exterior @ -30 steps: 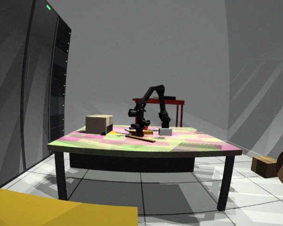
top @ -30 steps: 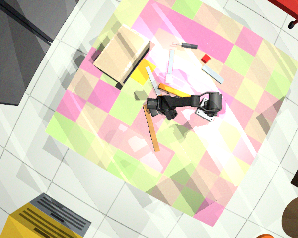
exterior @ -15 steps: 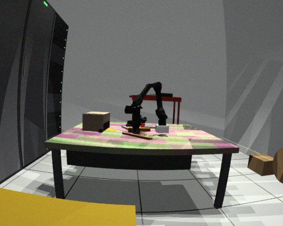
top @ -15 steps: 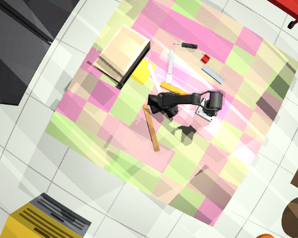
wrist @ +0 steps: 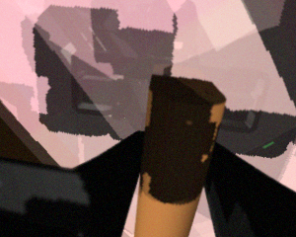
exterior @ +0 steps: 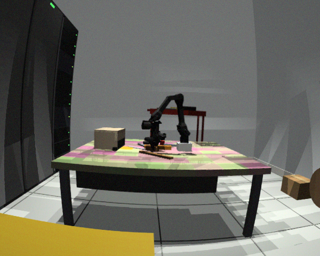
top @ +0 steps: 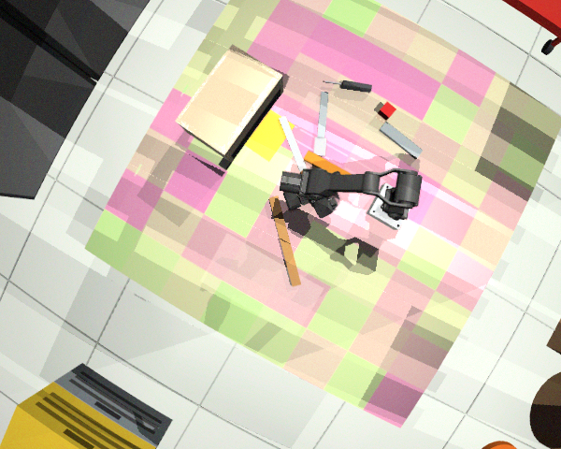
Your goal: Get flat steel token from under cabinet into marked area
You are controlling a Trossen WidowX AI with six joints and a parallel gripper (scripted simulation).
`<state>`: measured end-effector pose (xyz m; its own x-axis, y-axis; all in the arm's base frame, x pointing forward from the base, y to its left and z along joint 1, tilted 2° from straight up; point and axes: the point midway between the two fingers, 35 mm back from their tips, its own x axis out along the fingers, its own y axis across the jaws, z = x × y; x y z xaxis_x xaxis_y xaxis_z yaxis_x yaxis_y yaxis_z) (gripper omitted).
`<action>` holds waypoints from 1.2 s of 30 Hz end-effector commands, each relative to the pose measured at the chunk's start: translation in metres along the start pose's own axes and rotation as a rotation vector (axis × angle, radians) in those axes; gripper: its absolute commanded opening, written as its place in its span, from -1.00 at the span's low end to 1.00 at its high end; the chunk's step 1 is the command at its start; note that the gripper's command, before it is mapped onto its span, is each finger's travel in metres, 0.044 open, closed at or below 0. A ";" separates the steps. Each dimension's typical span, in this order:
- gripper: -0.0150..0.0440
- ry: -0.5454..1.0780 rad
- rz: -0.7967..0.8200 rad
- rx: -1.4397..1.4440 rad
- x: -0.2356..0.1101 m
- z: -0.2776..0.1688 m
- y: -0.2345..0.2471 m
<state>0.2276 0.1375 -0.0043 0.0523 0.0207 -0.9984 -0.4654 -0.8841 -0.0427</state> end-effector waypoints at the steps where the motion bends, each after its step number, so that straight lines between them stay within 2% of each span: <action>1: -0.49 0.006 0.001 0.006 0.000 -0.005 0.004; 36: -0.49 0.009 0.003 0.008 -0.001 -0.031 0.028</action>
<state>0.2398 0.1030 -0.0042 0.0542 0.0176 -0.9984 -0.4699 -0.8818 -0.0410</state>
